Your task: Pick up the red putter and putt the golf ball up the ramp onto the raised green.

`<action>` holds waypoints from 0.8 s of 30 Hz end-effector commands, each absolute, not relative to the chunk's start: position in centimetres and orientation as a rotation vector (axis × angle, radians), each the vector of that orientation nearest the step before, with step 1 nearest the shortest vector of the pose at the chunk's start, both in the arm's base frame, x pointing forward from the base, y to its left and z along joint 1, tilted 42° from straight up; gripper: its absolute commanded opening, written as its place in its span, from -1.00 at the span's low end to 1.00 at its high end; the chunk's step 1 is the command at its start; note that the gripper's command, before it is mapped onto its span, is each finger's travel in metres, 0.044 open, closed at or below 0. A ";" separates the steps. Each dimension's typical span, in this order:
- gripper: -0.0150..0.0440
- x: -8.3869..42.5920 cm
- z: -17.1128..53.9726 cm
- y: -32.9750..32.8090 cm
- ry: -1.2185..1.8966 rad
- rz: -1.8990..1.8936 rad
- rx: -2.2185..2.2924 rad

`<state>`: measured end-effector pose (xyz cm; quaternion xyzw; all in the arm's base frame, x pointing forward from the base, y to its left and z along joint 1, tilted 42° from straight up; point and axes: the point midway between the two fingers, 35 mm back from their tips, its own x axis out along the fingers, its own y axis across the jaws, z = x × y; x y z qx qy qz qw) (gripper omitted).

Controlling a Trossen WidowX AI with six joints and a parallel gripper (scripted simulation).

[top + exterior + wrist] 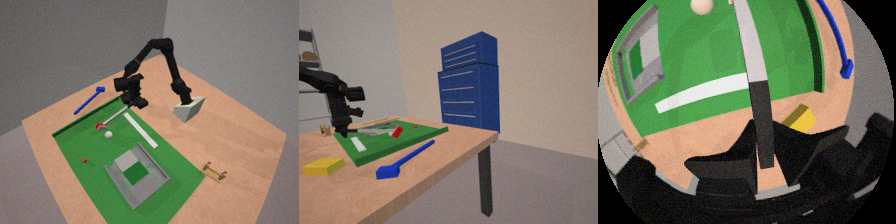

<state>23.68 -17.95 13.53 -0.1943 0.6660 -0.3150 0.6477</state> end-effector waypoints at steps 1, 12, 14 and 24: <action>-0.49 23.7 13.6 -18.0 1.513 -0.717 -0.441; -0.49 23.2 15.2 -20.2 1.516 -0.710 -0.444; -0.49 23.2 15.2 -20.2 1.516 -0.710 -0.444; -0.49 23.8 13.6 -18.7 1.524 -0.700 -0.439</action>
